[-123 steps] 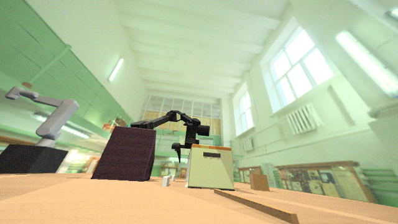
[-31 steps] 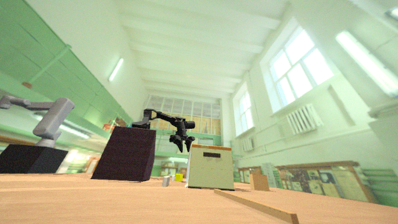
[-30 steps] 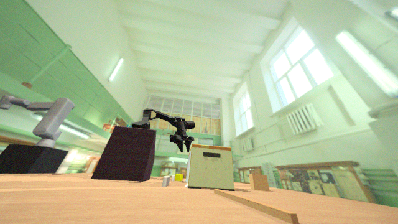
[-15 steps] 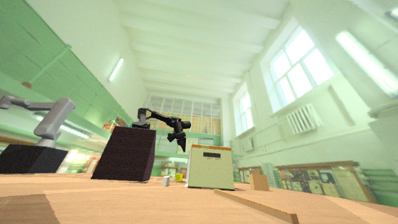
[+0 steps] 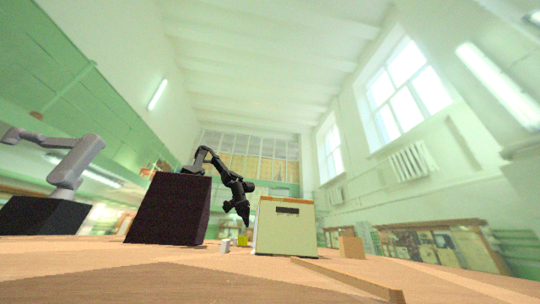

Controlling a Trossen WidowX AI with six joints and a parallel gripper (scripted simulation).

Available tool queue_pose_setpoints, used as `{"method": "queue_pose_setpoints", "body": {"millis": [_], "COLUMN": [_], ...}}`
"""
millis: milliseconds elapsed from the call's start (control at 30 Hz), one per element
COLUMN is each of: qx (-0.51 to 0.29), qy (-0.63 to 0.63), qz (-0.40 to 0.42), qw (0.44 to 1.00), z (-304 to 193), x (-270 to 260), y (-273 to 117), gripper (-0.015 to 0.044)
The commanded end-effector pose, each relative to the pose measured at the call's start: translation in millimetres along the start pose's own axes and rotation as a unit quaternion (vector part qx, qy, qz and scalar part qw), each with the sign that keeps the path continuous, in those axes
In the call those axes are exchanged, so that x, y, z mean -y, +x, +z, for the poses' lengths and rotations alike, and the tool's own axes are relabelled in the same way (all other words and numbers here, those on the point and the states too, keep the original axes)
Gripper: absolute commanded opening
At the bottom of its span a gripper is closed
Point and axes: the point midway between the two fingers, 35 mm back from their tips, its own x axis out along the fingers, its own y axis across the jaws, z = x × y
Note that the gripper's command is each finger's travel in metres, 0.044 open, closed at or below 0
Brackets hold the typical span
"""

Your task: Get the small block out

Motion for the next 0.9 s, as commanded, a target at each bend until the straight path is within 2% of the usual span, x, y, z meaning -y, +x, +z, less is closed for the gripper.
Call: {"method": "queue_pose_setpoints", "body": {"millis": [0,867], "qx": [0.0,0.001], "qy": [0.005,0.005], "qz": [0.004,0.005], "qw": [1.0,1.0], "z": [3,19], "x": [-2,-3], "y": [6,44], "gripper": [0.0285,0.0285]}}
